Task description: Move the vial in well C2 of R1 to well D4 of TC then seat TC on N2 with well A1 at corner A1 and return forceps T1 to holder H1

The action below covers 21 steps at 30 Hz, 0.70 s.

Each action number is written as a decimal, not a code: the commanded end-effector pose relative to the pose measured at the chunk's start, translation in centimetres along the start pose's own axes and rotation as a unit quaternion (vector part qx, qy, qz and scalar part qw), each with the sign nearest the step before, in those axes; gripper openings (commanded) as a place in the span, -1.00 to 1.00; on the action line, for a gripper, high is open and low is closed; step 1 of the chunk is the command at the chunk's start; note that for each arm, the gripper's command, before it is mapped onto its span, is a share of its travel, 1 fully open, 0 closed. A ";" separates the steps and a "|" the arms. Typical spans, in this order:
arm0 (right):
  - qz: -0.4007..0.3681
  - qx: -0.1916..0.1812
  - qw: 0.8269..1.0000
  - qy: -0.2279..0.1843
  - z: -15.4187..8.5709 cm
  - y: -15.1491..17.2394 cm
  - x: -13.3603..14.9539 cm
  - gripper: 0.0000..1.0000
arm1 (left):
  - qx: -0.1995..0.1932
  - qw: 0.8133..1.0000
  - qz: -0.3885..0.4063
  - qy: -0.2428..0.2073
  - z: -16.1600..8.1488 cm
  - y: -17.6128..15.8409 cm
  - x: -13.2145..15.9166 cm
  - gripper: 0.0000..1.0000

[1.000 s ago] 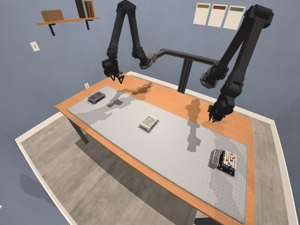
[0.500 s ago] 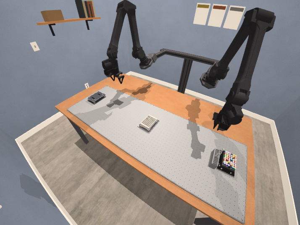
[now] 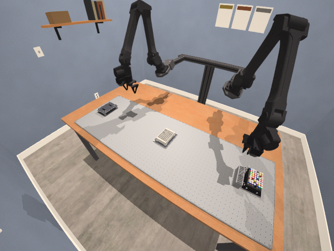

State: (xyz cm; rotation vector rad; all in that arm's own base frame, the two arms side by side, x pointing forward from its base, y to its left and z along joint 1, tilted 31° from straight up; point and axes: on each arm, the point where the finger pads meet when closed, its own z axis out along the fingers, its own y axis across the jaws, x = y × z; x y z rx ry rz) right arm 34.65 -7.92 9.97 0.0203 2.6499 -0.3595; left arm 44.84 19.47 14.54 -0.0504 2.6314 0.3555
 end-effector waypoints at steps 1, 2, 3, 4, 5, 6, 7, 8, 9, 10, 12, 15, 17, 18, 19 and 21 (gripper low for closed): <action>-0.005 0.001 1.000 -0.012 -0.5 -0.2 -1.1 1.00 | -0.001 1.000 0.007 0.001 0.3 0.9 -1.1 -0.52; -0.005 0.001 1.000 -0.012 -0.5 -0.2 -1.1 1.00 | 0.000 1.000 0.010 0.000 0.4 0.9 -1.5 -0.52; -0.005 0.001 1.000 -0.012 -0.5 -0.2 -1.1 1.00 | -0.001 1.000 0.007 0.001 0.5 1.5 -1.6 -0.52; -0.005 0.001 1.000 -0.012 -0.5 -0.2 -1.1 1.00 | -0.001 1.000 0.007 0.001 0.6 1.8 -1.8 -0.52; -0.005 0.001 1.000 -0.012 -0.5 -0.2 -1.1 1.00 | -0.001 1.000 0.007 0.001 0.7 2.1 -2.1 -0.52; -0.005 0.001 1.000 -0.012 -0.5 -0.2 -1.1 1.00 | -0.001 1.000 0.007 0.001 0.8 2.4 -2.4 -0.52; -0.005 0.001 1.000 -0.012 -0.5 -0.2 -1.1 1.00 | -0.001 1.000 0.007 0.001 0.9 2.7 -2.6 -0.52; -0.005 0.001 1.000 -0.012 -0.5 -0.2 -1.1 1.00 | -0.001 1.000 0.007 0.001 1.0 3.0 -2.9 -0.52; -0.005 0.001 1.000 -0.012 -0.5 -0.2 -1.1 1.00 | -0.001 1.000 0.007 0.001 1.1 3.3 -3.1 -0.52; -0.005 0.001 1.000 -0.012 -0.5 -0.2 -1.1 1.00 | -0.001 1.000 0.007 0.001 1.2 3.5 -3.4 -0.52; -0.005 0.001 1.000 -0.012 -0.5 -0.2 -1.1 1.00 | -0.001 1.000 0.007 0.001 1.4 4.1 -3.9 -0.52; -0.005 0.001 1.000 -0.012 -0.5 -0.2 -1.1 1.00 | -0.002 1.000 0.007 0.001 1.8 5.0 -4.7 -0.52; -0.005 0.001 1.000 -0.012 -0.5 -0.2 -1.1 1.00 | -0.002 1.000 0.007 0.001 1.9 5.3 -5.0 -0.52; -0.005 0.001 1.000 -0.012 -0.5 -0.2 -1.1 1.00 | -0.002 1.000 0.007 0.001 1.9 5.3 -5.0 -0.52; -0.005 0.001 1.000 -0.012 -0.5 -0.2 -1.1 1.00 | 0.000 1.000 0.012 0.000 2.0 5.1 -5.5 -0.52; -0.005 0.001 1.000 -0.012 -0.5 -0.2 -1.1 1.00 | -0.001 1.000 0.009 0.000 2.1 5.8 -5.7 -0.52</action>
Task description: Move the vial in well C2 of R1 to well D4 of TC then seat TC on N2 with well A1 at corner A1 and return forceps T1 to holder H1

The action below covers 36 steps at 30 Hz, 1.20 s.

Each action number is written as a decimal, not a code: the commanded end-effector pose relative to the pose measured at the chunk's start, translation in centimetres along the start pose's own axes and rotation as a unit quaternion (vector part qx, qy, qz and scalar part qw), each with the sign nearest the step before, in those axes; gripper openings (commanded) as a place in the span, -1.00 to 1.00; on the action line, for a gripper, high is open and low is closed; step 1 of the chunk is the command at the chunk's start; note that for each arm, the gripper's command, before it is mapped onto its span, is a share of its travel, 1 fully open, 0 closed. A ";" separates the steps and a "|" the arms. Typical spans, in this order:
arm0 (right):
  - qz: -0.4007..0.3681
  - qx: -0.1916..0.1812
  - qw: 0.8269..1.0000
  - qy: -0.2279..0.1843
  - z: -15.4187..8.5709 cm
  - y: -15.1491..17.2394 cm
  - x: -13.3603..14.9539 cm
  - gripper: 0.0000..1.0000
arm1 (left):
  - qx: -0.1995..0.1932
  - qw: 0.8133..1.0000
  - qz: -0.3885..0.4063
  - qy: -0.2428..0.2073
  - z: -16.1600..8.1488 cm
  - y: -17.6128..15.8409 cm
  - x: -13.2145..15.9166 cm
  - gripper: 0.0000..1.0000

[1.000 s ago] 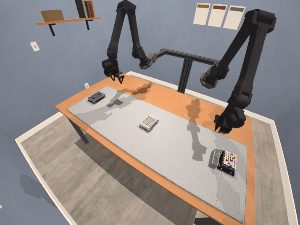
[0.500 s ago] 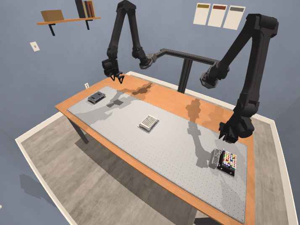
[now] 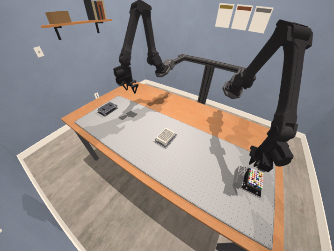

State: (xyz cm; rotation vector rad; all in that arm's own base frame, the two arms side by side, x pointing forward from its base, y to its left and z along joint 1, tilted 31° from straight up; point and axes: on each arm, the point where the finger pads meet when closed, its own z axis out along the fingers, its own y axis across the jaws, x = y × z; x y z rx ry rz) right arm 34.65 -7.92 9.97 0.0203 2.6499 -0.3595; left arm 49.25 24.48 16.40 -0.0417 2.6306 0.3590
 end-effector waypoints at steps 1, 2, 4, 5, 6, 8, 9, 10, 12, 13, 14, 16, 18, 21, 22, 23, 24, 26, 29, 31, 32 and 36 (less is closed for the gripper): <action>-0.005 0.001 1.000 -0.012 -0.5 -0.2 -1.1 1.00 | -0.001 1.000 0.006 0.001 0.4 1.0 -1.0 -0.52; -0.005 0.001 1.000 -0.012 -0.5 -0.2 -1.1 1.00 | 0.007 1.000 0.007 0.018 1.2 0.0 0.9 -0.52; -0.005 0.001 1.000 -0.012 -0.5 -0.2 -1.1 1.00 | 0.007 1.000 0.007 0.017 1.3 -0.1 1.0 -0.52; -0.005 0.001 1.000 -0.012 -0.5 -0.2 -1.1 1.00 | 0.006 1.000 0.006 0.015 1.2 0.0 0.8 -0.52; -0.005 0.001 1.000 -0.012 -0.5 -0.2 -1.1 1.00 | 0.002 1.000 0.005 0.008 0.9 0.4 0.1 -0.52; -0.005 0.001 1.000 -0.012 -0.5 -0.2 -1.1 1.00 | 0.002 1.000 0.004 0.008 1.0 0.4 0.2 -0.52; -0.005 0.001 1.000 -0.012 -0.5 -0.2 -1.1 1.00 | 0.002 1.000 0.004 0.009 1.0 0.4 0.3 -0.52; -0.005 0.001 1.000 -0.012 -0.5 -0.2 -1.1 1.00 | 0.003 1.000 0.004 0.009 1.1 0.3 0.4 -0.52; -0.005 0.001 1.000 -0.012 -0.5 -0.2 -1.1 1.00 | 0.004 1.000 0.004 0.011 1.2 0.2 0.6 -0.52; -0.005 0.001 1.000 -0.012 -0.5 -0.2 -1.1 1.00 | 0.004 1.000 0.004 0.011 1.2 0.2 0.6 -0.52; -0.005 0.001 1.000 -0.012 -0.5 -0.2 -1.1 1.00 | 0.004 1.000 0.004 0.011 1.2 0.2 0.6 -0.52; -0.005 0.001 1.000 -0.012 -0.5 -0.2 -1.1 1.00 | -0.002 1.000 0.003 -0.005 -0.2 0.4 -0.7 -0.52; -0.005 0.001 1.000 -0.012 -0.5 -0.2 -1.1 1.00 | 0.004 1.000 0.005 0.011 1.2 0.1 0.9 -0.52; -0.005 0.001 1.000 -0.012 -0.5 -0.2 -1.1 1.00 | -0.002 1.000 0.003 -0.005 -0.2 0.4 -0.6 -0.52; -0.005 0.001 1.000 -0.012 -0.5 -0.2 -1.1 1.00 | -0.002 1.000 0.003 -0.005 -0.2 0.4 -0.6 -0.52; -0.005 0.001 1.000 -0.012 -0.5 -0.2 -1.1 1.00 | 0.002 1.000 0.005 0.008 0.9 0.2 0.8 -0.52; -0.005 0.001 1.000 -0.012 -0.5 -0.2 -1.1 1.00 | -0.002 1.000 0.003 -0.005 -0.2 0.4 -0.6 -0.52; -0.005 0.001 1.000 -0.012 -0.5 -0.2 -1.1 1.00 | -0.002 1.000 0.003 -0.005 -0.2 0.4 -0.6 -0.52; -0.005 0.001 1.000 -0.012 -0.5 -0.2 -1.1 1.00 | -0.002 1.000 0.003 -0.005 -0.2 0.4 -0.6 -0.52; -0.005 0.001 1.000 -0.012 -0.5 -0.2 -1.1 1.00 | -0.002 1.000 0.003 -0.005 -0.2 0.4 -0.6 -0.52; -0.005 0.001 1.000 -0.012 -0.5 -0.2 -1.1 1.00 | -0.002 1.000 0.003 -0.005 -0.2 0.4 -0.6 -0.52; -0.005 0.001 1.000 -0.012 -0.5 -0.2 -1.1 1.00 | -0.002 1.000 0.003 -0.005 -0.2 0.4 -0.5 -0.52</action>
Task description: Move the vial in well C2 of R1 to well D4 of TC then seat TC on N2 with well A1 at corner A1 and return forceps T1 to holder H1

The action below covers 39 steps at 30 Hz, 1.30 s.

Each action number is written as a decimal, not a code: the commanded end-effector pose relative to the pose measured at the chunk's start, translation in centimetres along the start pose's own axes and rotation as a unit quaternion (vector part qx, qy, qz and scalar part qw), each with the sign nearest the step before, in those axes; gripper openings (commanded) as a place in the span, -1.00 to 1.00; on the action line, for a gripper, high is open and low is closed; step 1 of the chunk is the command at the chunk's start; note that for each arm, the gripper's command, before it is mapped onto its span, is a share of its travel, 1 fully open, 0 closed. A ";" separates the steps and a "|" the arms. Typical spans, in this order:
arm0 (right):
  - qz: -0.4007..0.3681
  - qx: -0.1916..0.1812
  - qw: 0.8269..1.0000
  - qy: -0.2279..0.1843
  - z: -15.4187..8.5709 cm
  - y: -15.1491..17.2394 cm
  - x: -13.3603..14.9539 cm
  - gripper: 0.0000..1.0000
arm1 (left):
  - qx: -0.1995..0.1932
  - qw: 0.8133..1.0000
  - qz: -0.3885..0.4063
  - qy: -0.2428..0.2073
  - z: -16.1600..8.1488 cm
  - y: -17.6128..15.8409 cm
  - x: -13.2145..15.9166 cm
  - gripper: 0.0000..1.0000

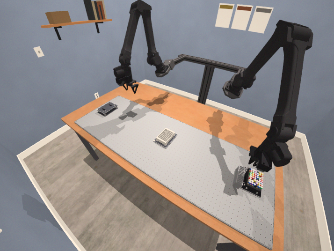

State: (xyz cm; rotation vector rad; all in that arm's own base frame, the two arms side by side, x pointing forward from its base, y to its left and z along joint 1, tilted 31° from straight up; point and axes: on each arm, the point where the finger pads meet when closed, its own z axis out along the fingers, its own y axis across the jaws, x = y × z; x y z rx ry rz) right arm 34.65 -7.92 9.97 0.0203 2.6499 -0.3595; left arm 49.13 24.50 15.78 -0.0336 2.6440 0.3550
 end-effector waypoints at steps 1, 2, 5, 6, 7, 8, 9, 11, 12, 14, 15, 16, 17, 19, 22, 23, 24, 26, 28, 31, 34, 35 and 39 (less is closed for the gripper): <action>-0.005 0.001 1.000 -0.012 -0.5 -0.2 -1.1 1.00 | -0.005 1.000 0.000 -0.011 -0.7 0.6 -0.9 -0.52; -0.005 0.001 1.000 -0.012 -0.5 -0.2 -1.1 1.00 | -0.005 1.000 0.000 -0.011 -0.7 0.6 -0.9 -0.52; -0.005 0.001 1.000 -0.012 -0.5 -0.2 -1.1 1.00 | 0.000 1.000 0.001 0.004 1.0 0.4 0.6 -0.52; -0.005 0.001 1.000 -0.012 -0.5 -0.2 -1.1 1.00 | 0.000 1.000 0.000 0.004 1.2 0.4 0.6 -0.52; -0.005 0.001 1.000 -0.012 -0.5 -0.2 -1.1 1.00 | -0.001 1.000 0.001 0.002 1.3 0.4 0.5 -0.52; -0.005 0.001 1.000 -0.012 -0.5 -0.2 -1.1 1.00 | -0.002 1.000 0.001 -0.001 1.3 0.4 0.1 -0.52; -0.005 0.001 1.000 -0.012 -0.5 -0.2 -1.1 1.00 | -0.001 1.000 0.002 -0.002 1.4 0.4 0.0 -0.52; -0.005 0.001 1.000 -0.012 -0.5 -0.2 -1.1 1.00 | -0.001 1.000 0.003 -0.001 1.6 0.3 0.0 -0.52; -0.005 0.001 1.000 -0.012 -0.5 -0.2 -1.1 1.00 | -0.001 1.000 0.003 -0.001 1.6 0.3 0.0 -0.52; -0.005 0.001 1.000 -0.012 -0.5 -0.2 -1.1 1.00 | 0.000 1.000 0.002 0.000 2.0 0.2 0.2 -0.52; -0.005 0.001 1.000 -0.012 -0.5 -0.2 -1.1 1.00 | 0.000 1.000 0.002 0.001 2.2 0.2 0.3 -0.52; -0.005 0.001 1.000 -0.012 -0.5 -0.2 -1.1 1.00 | 0.000 1.000 0.002 0.001 2.4 0.2 0.3 -0.52; -0.005 0.001 1.000 -0.012 -0.5 -0.2 -1.1 1.00 | 0.000 1.000 0.002 0.002 2.6 0.1 0.4 -0.52; -0.005 0.001 1.000 -0.012 -0.5 -0.2 -1.1 1.00 | 0.000 1.000 0.002 0.002 3.0 0.2 0.5 -0.52; -0.005 0.001 1.000 -0.012 -0.5 -0.2 -1.1 1.00 | -0.001 1.000 0.001 0.000 3.3 0.3 0.2 -0.52; -0.005 0.001 1.000 -0.012 -0.5 -0.2 -1.1 1.00 | -0.002 1.000 0.001 -0.001 3.5 0.4 0.2 -0.52; -0.005 0.001 1.000 -0.012 -0.5 -0.2 -1.1 1.00 | -0.002 1.000 0.001 -0.001 3.6 0.4 0.2 -0.52; -0.005 0.001 1.000 -0.012 -0.5 -0.2 -1.1 1.00 | -0.003 1.000 0.001 -0.002 3.9 0.5 0.1 -0.52; -0.005 0.001 1.000 -0.012 -0.5 -0.2 -1.1 1.00 | -0.003 1.000 0.001 -0.003 4.1 0.6 0.0 -0.52; -0.005 0.001 1.000 -0.012 -0.5 -0.2 -1.1 1.00 | -0.004 1.000 0.001 -0.006 4.3 0.6 -0.4 -0.52; -0.005 0.001 1.000 -0.012 -0.5 -0.2 -1.1 1.00 | -0.007 1.000 0.001 -0.011 4.5 0.9 -0.9 -0.52; -0.005 0.001 1.000 -0.012 -0.5 -0.2 -1.1 1.00 | -0.007 1.000 0.001 -0.013 4.6 1.0 -1.1 -0.52; -0.005 0.001 1.000 -0.012 -0.5 -0.2 -1.1 1.00 | -0.006 1.000 0.001 -0.008 5.5 0.8 -0.6 -0.52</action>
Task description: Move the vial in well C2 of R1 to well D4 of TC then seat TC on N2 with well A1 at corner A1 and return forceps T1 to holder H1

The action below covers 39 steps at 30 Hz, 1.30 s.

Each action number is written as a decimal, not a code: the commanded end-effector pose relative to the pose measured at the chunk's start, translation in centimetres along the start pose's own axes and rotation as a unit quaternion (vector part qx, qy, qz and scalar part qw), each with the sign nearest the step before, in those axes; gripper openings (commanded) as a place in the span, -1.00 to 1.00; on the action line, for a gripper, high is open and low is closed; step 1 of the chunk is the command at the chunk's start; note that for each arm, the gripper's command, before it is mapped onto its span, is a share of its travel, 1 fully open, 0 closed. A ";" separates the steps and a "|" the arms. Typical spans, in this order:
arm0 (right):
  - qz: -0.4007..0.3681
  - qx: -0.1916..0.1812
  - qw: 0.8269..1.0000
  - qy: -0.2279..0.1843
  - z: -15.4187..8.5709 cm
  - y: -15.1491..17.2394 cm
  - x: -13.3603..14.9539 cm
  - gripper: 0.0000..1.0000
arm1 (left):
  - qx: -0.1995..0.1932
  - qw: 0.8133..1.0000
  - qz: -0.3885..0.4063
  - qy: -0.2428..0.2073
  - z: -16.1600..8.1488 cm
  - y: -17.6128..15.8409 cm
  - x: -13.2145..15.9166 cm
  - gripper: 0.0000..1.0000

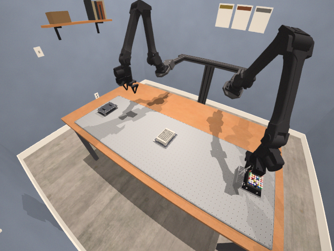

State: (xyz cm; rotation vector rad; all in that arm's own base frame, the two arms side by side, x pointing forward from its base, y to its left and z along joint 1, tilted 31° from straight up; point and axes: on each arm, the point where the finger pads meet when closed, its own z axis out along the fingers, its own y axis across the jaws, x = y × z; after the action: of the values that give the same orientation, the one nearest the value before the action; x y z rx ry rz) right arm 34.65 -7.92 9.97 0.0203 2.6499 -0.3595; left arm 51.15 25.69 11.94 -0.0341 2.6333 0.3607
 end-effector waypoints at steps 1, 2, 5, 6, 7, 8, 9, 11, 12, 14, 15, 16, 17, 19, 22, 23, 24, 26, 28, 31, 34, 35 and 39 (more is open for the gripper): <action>-0.005 0.001 1.000 -0.012 -0.5 -0.2 -1.1 1.00 | -0.003 1.000 0.001 -0.004 1.1 0.8 -0.7 -0.52; -0.005 0.001 1.000 -0.012 -0.5 -0.2 -1.1 1.00 | -0.004 1.000 0.001 -0.006 1.2 0.9 -0.9 -0.52; -0.005 0.001 1.000 -0.012 -0.5 -0.2 -1.1 1.00 | -0.005 1.000 0.001 -0.007 1.7 1.0 -1.0 -0.52; -0.005 0.001 1.000 -0.012 -0.5 -0.2 -1.1 1.00 | -0.005 1.000 0.001 -0.007 1.7 1.0 -1.0 -0.52; -0.005 0.001 1.000 -0.012 -0.5 -0.2 -1.1 1.00 | -0.005 1.000 0.001 -0.007 1.7 1.0 -1.0 -0.52; -0.005 0.001 1.000 -0.012 -0.5 -0.2 -1.1 1.00 | 0.000 1.000 0.001 0.003 2.2 0.4 0.1 -0.52; -0.005 0.001 1.000 -0.012 -0.5 -0.2 -1.1 1.00 | -0.002 1.000 0.001 0.000 2.3 0.6 -0.2 -0.52; -0.005 0.001 1.000 -0.012 -0.5 -0.2 -1.1 1.00 | -0.004 1.000 0.001 -0.005 2.5 0.9 -0.7 -0.52; -0.005 0.001 1.000 -0.012 -0.5 -0.2 -1.1 1.00 | -0.005 1.000 0.001 -0.007 2.5 1.0 -1.0 -0.52; -0.005 0.001 1.000 -0.012 -0.5 -0.2 -1.1 1.00 | -0.004 1.000 0.001 -0.007 2.9 0.9 -1.0 -0.52; -0.005 0.001 1.000 -0.012 -0.5 -0.2 -1.1 1.00 | -0.003 1.000 0.001 -0.004 3.2 0.7 -0.6 -0.52; -0.005 0.001 1.000 -0.012 -0.5 -0.2 -1.1 1.00 | -0.002 1.000 0.001 -0.002 3.4 0.6 -0.4 -0.52; -0.005 0.001 1.000 -0.012 -0.5 -0.2 -1.1 1.00 | -0.003 1.000 0.001 -0.003 3.6 0.7 -0.4 -0.52; -0.005 0.001 1.000 -0.012 -0.5 -0.2 -1.1 1.00 | -0.005 1.000 0.001 -0.007 3.8 1.0 -0.9 -0.52; -0.005 0.001 1.000 -0.012 -0.5 -0.2 -1.1 1.00 | -0.001 1.000 0.001 0.001 4.2 0.5 -0.2 -0.52; -0.005 0.001 1.000 -0.012 -0.5 -0.2 -1.1 1.00 | -0.001 1.000 0.001 0.001 4.2 0.5 -0.2 -0.52; -0.005 0.001 1.000 -0.012 -0.5 -0.2 -1.1 1.00 | -0.001 1.000 0.001 0.001 4.2 0.5 -0.2 -0.52; -0.005 0.001 1.000 -0.012 -0.5 -0.2 -1.1 1.00 | 0.002 1.000 0.002 0.006 4.2 0.4 0.0 -0.52; -0.005 0.001 1.000 -0.012 -0.5 -0.2 -1.1 1.00 | 0.000 1.000 0.002 0.002 3.8 0.6 -0.4 -0.52; -0.005 0.001 1.000 -0.012 -0.5 -0.2 -1.1 1.00 | 0.000 1.000 0.002 0.001 3.5 0.6 -0.4 -0.52; -0.005 0.001 1.000 -0.012 -0.5 -0.2 -1.1 1.00 | -0.002 1.000 0.001 -0.002 3.2 0.8 -0.8 -0.52; -0.005 0.001 1.000 -0.012 -0.5 -0.2 -1.1 1.00 | -0.003 1.000 0.001 -0.004 3.1 0.9 -1.0 -0.52; -0.005 0.001 1.000 -0.012 -0.5 -0.2 -1.1 1.00 | -0.002 1.000 0.000 -0.004 3.1 0.4 -0.7 -0.52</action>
State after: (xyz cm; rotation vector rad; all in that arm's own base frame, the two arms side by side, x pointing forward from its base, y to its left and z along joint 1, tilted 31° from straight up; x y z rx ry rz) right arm 34.65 -7.92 9.97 0.0203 2.6499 -0.3595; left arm 52.64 26.55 8.67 -0.0342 2.6442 0.3553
